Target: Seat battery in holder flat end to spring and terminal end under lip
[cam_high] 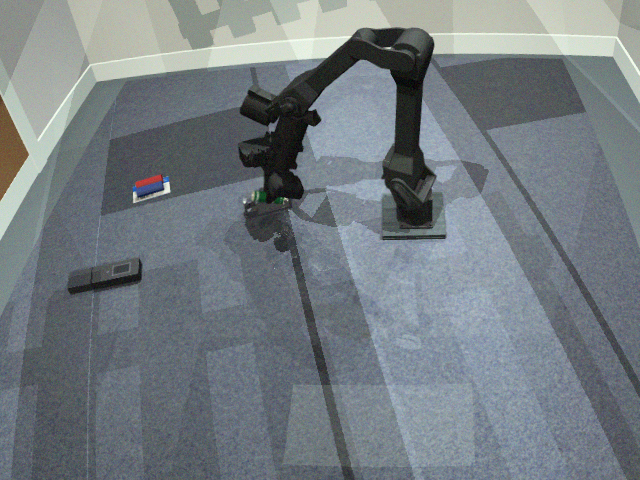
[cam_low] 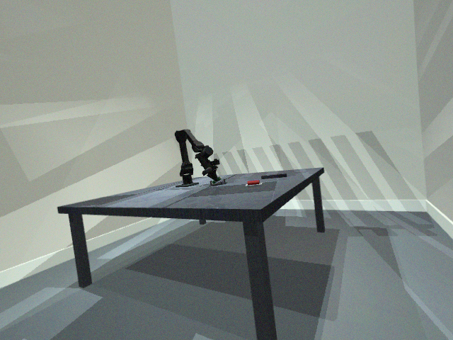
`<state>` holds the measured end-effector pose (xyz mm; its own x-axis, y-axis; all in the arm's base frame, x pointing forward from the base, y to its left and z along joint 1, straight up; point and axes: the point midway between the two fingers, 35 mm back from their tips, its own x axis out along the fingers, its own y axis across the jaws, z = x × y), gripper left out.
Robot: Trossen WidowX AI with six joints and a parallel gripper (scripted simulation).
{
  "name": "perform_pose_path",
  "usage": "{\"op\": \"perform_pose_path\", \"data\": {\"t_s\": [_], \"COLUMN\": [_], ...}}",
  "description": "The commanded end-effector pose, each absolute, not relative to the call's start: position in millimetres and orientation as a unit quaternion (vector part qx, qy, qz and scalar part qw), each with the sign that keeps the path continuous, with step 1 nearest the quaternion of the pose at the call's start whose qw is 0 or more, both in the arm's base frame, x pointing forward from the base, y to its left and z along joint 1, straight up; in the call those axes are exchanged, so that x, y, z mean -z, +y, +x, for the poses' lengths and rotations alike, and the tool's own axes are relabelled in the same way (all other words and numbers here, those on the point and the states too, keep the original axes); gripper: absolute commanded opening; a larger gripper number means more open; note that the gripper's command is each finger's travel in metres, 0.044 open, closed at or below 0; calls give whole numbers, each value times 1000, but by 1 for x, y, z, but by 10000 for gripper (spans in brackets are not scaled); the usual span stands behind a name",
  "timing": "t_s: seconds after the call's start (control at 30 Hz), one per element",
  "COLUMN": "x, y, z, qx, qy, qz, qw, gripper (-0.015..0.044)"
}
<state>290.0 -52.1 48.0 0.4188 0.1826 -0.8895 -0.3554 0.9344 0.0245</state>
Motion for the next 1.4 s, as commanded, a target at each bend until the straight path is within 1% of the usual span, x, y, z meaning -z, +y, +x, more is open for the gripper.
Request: {"op": "perform_pose_path", "data": {"t_s": [0.0,1.37], "x": [-44,-39], "y": [-53,-51], "z": [289,297], "qx": [-156,-145], "qy": [537,647], "qz": [-81,-89], "qw": [825,743], "gripper": [67,67]}}
